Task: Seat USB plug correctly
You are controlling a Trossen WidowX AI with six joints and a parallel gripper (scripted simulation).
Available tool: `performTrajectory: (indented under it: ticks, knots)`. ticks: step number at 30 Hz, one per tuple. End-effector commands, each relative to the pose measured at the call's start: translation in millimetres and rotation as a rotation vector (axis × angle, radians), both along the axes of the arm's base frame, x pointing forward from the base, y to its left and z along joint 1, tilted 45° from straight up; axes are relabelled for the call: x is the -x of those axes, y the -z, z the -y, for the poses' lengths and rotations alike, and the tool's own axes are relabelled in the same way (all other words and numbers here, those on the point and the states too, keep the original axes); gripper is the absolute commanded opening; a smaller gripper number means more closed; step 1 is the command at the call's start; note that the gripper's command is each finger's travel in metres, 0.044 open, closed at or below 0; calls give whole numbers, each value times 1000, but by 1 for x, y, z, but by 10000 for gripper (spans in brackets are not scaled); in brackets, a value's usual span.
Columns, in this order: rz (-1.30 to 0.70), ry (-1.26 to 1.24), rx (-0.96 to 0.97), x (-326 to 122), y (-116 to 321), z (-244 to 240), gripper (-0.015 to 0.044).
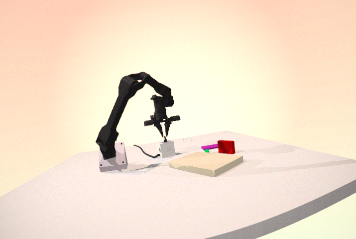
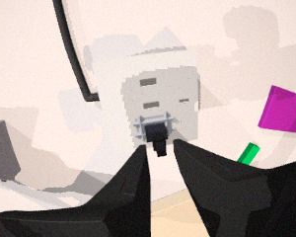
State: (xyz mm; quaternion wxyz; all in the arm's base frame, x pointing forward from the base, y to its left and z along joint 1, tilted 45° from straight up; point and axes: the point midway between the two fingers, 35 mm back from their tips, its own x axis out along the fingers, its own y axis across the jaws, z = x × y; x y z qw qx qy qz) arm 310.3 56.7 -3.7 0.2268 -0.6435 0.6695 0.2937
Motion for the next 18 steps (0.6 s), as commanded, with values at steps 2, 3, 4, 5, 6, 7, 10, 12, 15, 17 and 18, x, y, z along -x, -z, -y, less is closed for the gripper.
performTrajectory:
  ticks: [2, 3, 4, 5, 6, 7, 10, 12, 15, 17, 18]
  knots:
    - [-1, 0, 0, 0, 0, 0, 95]
    - [-1, 0, 0, 0, 0, 0, 95]
    - [-1, 0, 0, 0, 0, 0, 95]
    - [-1, 0, 0, 0, 0, 0, 95]
    - [-1, 0, 0, 0, 0, 0, 95]
    - [-1, 0, 0, 0, 0, 0, 95]
    - [-1, 0, 0, 0, 0, 0, 95]
    - [0, 0, 0, 0, 0, 0, 95]
    - [0, 0, 0, 0, -2, -2, 95]
    - [0, 0, 0, 0, -3, -3, 95]
    - [0, 0, 0, 0, -4, -4, 95]
